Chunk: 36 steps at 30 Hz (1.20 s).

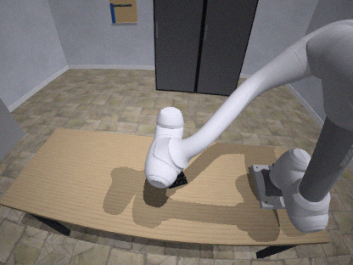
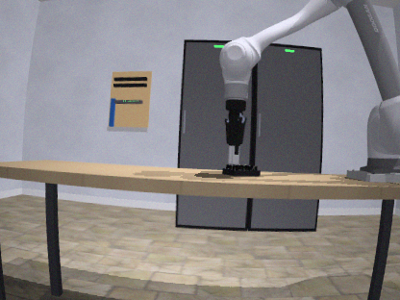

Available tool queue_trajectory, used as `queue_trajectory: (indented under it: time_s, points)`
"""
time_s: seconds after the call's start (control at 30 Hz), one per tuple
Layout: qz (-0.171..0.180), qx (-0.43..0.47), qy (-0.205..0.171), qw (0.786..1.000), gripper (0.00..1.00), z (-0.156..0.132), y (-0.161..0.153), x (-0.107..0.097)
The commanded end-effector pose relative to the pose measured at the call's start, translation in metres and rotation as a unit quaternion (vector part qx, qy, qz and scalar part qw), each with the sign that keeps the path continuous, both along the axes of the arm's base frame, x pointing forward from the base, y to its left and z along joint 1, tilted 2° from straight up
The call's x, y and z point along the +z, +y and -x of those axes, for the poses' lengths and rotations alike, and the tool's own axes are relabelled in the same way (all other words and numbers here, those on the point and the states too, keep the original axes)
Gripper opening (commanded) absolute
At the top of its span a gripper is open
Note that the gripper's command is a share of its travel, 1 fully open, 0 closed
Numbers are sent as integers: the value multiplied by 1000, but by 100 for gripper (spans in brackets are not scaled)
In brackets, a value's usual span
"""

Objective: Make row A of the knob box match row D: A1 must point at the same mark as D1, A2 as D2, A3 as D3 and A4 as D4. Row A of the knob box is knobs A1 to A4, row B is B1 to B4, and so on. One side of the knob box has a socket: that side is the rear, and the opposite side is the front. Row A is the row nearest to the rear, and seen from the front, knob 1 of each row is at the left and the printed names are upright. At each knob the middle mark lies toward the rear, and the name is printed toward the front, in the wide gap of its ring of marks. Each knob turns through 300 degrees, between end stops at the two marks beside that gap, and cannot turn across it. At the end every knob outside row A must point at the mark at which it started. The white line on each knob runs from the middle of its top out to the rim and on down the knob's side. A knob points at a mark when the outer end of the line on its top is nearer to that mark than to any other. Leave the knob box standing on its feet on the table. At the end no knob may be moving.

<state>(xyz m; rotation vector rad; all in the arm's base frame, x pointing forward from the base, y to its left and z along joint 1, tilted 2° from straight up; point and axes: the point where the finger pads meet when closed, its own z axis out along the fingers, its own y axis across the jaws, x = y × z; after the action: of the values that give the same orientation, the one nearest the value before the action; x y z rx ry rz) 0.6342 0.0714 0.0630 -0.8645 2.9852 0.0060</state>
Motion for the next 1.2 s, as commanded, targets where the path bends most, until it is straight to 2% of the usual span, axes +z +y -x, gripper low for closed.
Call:
queue_trajectory:
  time_s: [0.0,0.43,1.17]
  points:
    - [1,0,1,1000,12,2,1,-7]
    - [1,0,1,1000,12,2,1,-14]
    - [1,0,1,1000,12,2,1,-14]
